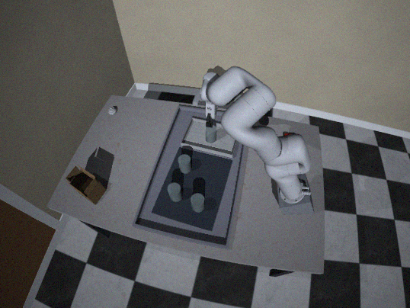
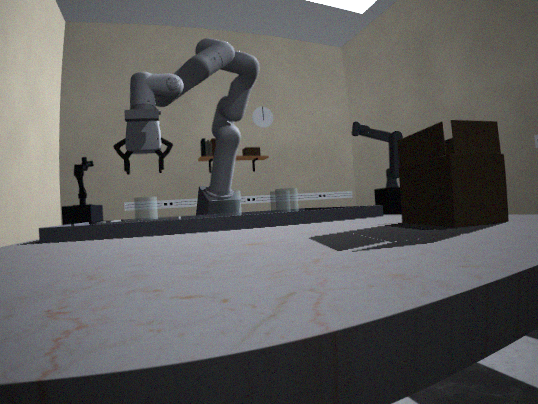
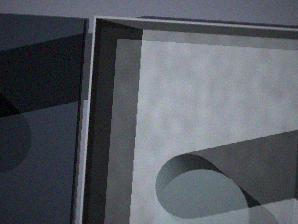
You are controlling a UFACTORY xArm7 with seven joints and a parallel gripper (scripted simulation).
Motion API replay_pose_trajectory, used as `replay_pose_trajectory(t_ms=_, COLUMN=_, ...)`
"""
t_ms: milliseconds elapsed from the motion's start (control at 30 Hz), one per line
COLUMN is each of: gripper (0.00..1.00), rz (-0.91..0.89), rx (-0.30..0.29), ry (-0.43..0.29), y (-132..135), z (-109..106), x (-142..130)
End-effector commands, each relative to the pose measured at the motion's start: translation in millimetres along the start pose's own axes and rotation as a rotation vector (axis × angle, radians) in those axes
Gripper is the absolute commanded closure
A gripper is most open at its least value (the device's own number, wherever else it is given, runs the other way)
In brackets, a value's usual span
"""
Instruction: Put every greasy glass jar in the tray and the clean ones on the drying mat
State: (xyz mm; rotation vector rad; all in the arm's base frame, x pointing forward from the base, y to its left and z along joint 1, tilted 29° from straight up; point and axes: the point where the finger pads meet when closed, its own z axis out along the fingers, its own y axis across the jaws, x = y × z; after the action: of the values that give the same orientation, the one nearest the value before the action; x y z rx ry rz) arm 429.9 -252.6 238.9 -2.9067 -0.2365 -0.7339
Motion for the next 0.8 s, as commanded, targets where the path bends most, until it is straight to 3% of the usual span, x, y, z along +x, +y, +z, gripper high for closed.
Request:
replay_pose_trajectory(t_ms=0, gripper=0.00, rz=-0.003, rx=-0.004, ry=0.002, y=-26.1, z=-1.8, x=12.4)
replay_pose_trajectory(t_ms=767, gripper=0.00, rz=-0.003, rx=-0.004, ry=0.002, y=-186.3, z=-1.2, x=75.7)
